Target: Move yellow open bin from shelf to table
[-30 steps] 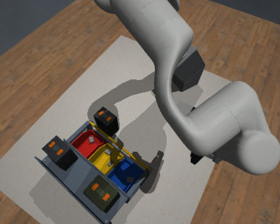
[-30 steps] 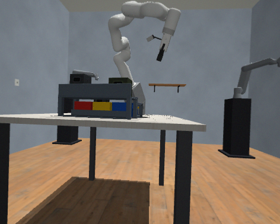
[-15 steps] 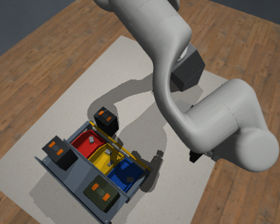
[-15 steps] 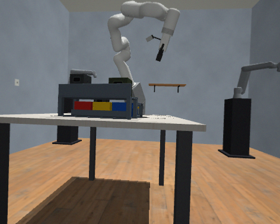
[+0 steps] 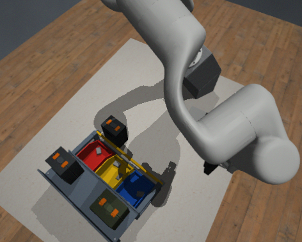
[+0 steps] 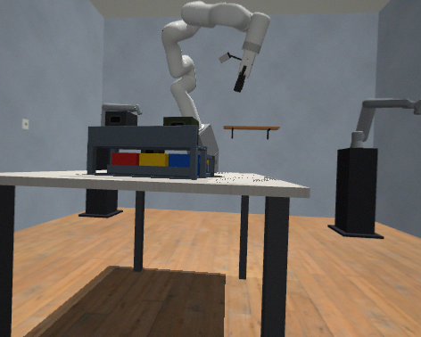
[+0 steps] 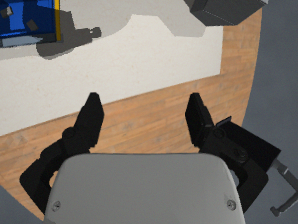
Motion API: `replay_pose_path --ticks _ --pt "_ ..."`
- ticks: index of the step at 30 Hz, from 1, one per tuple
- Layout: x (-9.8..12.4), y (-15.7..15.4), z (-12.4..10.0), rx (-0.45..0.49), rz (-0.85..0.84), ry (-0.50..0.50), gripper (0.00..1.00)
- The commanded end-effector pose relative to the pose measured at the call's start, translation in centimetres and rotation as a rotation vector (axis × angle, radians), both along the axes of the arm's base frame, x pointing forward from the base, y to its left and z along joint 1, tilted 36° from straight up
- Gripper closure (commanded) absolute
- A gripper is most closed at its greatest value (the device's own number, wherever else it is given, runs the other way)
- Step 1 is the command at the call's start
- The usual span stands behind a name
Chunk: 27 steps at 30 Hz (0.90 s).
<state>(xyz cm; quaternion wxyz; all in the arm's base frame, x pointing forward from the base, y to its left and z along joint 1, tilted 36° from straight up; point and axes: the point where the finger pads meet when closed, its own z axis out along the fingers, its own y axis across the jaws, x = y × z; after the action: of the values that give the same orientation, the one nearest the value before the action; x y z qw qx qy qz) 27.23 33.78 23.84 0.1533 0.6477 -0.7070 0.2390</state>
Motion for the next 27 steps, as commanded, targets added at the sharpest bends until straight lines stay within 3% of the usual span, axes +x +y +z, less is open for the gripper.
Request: replay_pose_path --ticks 1,22,27 --pt "-0.01 0.09 0.13 0.003 0.001 -0.002 0.00" --pt "-0.07 -0.02 0.15 0.003 0.001 -0.002 0.00" --pt "-0.16 -0.18 0.17 0.118 -0.177 -0.152 0.00"
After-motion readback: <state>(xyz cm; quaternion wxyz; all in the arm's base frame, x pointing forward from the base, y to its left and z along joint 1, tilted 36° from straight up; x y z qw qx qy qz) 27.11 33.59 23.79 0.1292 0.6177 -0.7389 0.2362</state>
